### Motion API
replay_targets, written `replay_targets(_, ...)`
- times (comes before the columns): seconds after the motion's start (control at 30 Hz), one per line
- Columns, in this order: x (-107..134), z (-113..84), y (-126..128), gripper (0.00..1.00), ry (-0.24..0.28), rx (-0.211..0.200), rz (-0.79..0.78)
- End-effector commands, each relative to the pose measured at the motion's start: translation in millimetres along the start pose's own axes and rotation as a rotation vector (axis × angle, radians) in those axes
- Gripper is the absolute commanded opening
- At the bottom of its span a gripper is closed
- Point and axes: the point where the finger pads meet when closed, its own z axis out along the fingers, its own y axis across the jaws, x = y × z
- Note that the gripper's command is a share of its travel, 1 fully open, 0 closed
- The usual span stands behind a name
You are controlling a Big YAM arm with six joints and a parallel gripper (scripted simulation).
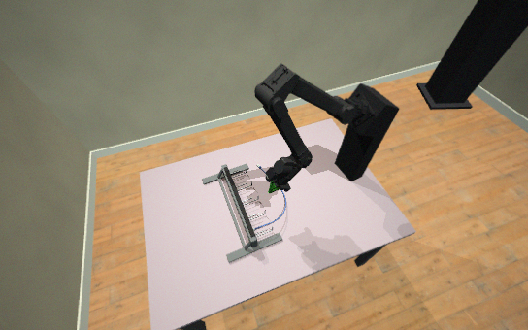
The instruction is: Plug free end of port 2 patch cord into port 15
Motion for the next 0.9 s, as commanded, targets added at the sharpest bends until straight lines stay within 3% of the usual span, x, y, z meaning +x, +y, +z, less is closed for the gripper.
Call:
replay_targets(0.0, -10.8, -7.0, -10.7, 0.0, -0.03, 0.003, 0.021)
replay_targets(0.4, -4.2, -7.6, -56.3, 0.0, -0.016, 0.005, 0.02)
replay_targets(0.73, 1.2, -5.1, -56.9, 0.0, -0.003, 0.0, 0.021)
replay_targets(0.87, 1.2, 5.7, -56.3, 0.0, -0.001, -0.001, 0.021)
